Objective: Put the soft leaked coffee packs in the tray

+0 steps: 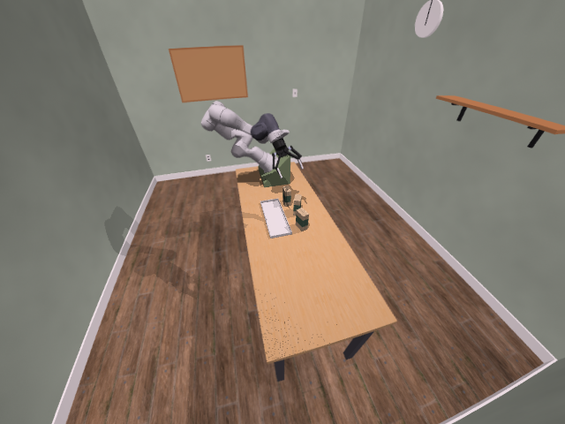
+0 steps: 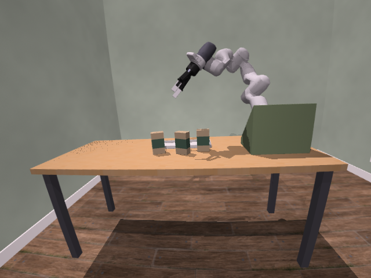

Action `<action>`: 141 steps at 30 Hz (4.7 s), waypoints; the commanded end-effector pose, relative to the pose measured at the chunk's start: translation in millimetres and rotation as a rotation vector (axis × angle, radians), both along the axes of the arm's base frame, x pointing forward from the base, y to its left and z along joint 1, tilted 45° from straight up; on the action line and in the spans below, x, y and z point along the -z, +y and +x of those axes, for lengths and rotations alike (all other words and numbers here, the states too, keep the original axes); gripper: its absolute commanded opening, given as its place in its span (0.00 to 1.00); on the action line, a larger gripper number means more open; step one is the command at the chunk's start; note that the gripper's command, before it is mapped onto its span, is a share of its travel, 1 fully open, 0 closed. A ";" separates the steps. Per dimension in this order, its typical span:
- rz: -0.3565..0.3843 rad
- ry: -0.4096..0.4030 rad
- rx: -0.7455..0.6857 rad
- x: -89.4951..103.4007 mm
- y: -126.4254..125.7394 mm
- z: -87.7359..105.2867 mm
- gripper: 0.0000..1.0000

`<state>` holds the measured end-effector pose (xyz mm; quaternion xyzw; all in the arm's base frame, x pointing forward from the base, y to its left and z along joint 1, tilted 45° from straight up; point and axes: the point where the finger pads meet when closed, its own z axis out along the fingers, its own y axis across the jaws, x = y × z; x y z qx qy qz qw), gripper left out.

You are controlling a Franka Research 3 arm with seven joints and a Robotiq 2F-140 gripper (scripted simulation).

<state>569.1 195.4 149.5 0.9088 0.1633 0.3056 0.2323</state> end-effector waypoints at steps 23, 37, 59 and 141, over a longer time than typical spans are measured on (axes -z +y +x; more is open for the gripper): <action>-0.086 0.147 0.215 61.2 -50.1 -43.6 1.00; -0.267 0.430 0.533 133.0 -116.5 -162.1 1.00; -0.272 0.436 0.539 134.0 -117.6 -165.0 1.00; -0.272 0.436 0.539 148.5 -131.9 -164.3 0.53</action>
